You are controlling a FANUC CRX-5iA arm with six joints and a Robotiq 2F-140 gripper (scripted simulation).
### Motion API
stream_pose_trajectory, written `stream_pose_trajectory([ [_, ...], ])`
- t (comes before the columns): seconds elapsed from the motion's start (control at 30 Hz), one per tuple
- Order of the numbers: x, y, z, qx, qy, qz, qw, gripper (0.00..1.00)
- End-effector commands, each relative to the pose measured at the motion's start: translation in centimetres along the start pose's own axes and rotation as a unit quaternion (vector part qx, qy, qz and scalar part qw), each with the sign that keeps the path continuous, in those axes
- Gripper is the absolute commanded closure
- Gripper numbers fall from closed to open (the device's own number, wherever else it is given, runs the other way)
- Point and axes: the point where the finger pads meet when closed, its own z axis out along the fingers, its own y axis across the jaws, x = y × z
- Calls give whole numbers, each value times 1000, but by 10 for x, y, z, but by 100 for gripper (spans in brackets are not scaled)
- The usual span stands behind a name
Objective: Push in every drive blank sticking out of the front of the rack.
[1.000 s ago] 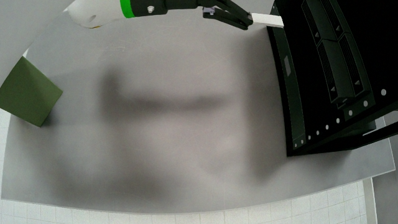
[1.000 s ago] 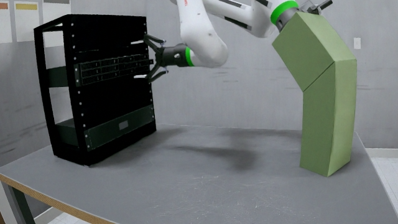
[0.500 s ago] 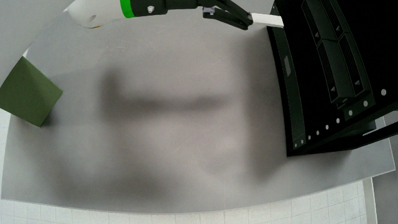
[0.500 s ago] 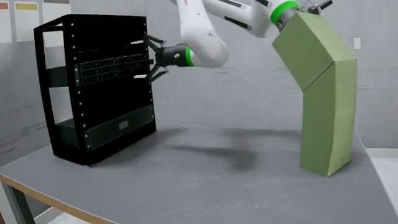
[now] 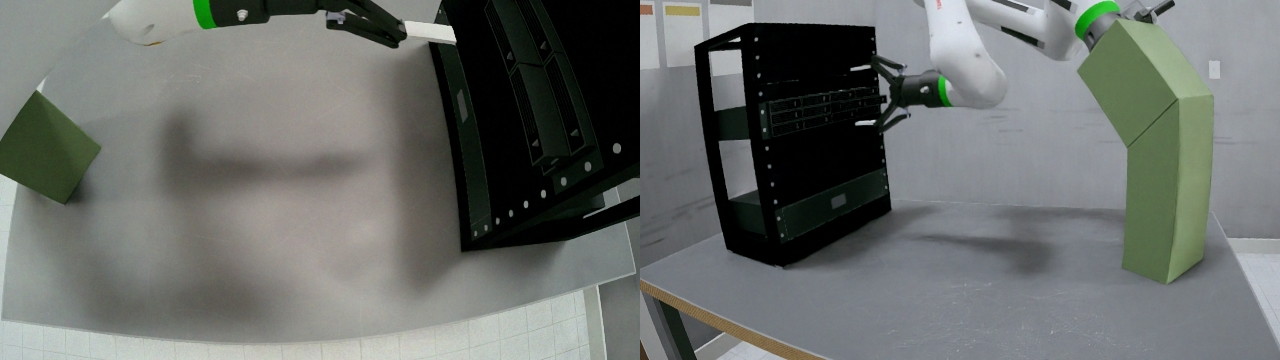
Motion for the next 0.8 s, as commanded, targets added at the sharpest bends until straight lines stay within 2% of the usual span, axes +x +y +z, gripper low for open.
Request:
stream_pose_trajectory([
  [0.0,0,-1,0,0,0,0,1000,0],
  [0.47,0,-1,0,0,0,0,1000,0],
  [0.5,0,-1,0,0,0,0,1000,90],
  [0.77,0,-1,0,0,0,0,1000,90],
])
